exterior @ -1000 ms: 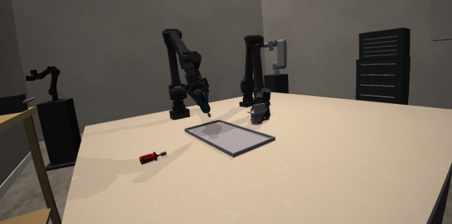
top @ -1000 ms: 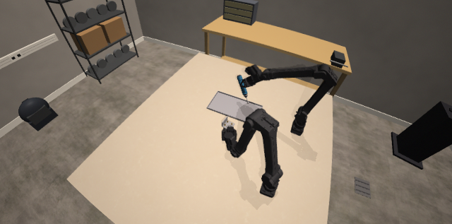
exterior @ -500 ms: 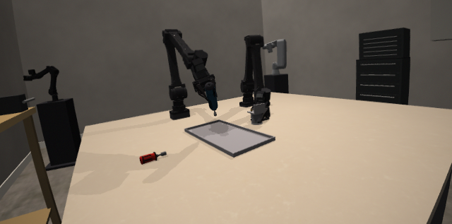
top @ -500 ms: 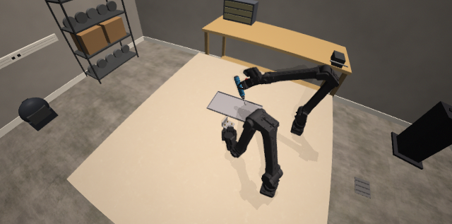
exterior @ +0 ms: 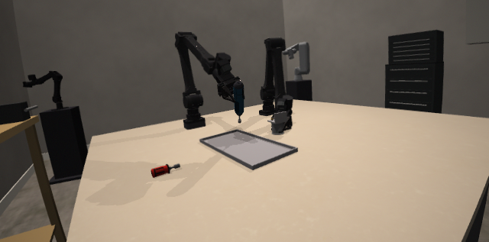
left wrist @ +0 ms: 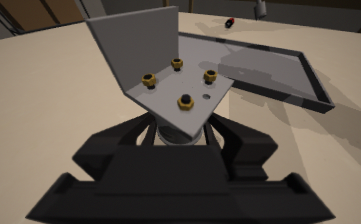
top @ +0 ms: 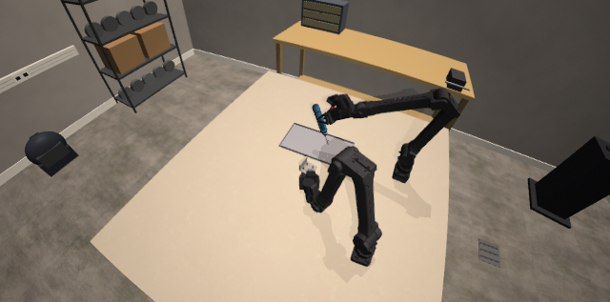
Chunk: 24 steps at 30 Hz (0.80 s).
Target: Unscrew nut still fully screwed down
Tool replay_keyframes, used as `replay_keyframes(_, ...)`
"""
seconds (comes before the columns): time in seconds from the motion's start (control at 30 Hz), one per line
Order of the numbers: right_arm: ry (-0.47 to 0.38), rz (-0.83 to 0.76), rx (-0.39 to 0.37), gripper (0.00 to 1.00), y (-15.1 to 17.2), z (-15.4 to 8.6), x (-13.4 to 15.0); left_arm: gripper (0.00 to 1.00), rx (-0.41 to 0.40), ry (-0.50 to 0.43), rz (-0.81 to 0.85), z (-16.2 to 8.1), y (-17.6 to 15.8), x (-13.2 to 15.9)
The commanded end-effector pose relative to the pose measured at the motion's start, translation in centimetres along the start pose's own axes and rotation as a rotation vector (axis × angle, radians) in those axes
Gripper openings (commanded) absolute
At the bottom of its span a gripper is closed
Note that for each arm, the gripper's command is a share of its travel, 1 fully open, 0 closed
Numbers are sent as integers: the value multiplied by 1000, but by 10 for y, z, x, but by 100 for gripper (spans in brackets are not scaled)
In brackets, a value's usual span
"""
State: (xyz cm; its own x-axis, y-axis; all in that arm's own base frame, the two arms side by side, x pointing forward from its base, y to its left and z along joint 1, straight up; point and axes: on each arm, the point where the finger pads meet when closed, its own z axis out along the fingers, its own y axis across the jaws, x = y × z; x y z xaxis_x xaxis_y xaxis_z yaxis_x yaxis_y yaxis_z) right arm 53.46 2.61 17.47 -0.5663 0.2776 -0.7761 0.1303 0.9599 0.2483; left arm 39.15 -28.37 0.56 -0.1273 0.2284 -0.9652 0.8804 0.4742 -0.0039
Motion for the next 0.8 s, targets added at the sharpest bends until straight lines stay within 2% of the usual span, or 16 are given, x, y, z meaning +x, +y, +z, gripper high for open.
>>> replay_keyframes(0.0, -86, -48, -57, 42, 26, -13, -20, 59, 6, -37, 26, 2, -4, -15)
replay_keyframes(0.03, -94, -57, -66, 42, 30, -14, -20, 59, 6, -37, 26, 2, -4, -15)
replay_keyframes(0.1, -161, -73, -100, 42, 49, -21, -50, 59, 6, -37, 26, 2, -4, -15)
replay_keyframes(0.2, -134, -102, -111, 42, 51, -20, -17, 59, 6, -37, 26, 2, -4, -15)
replay_keyframes(0.23, -144, -111, -121, 42, 56, -21, -18, 59, 6, -37, 26, 2, -4, -15)
replay_keyframes(0.3, -208, -117, -147, 42, 73, -28, -52, 59, 6, -37, 26, 2, -4, -15)
replay_keyframes(0.43, -212, -110, -134, 42, 64, -28, -55, 59, 6, -37, 26, 2, -4, -15)
replay_keyframes(0.47, -200, -123, -144, 42, 69, -28, -41, 59, 6, -37, 26, 2, -4, -15)
replay_keyframes(0.5, -166, -137, -147, 42, 68, -26, -15, 59, 6, -37, 26, 2, -4, -15)
replay_keyframes(0.6, -191, -161, -174, 42, 80, -31, -13, 59, 6, -37, 26, 2, -4, -15)
replay_keyframes(0.67, -261, -174, -208, 42, 100, -41, -43, 59, 6, -37, 26, 2, -4, -15)
replay_keyframes(0.77, -232, -202, -219, 42, 99, -40, -9, 59, 6, -37, 26, 2, -4, -15)
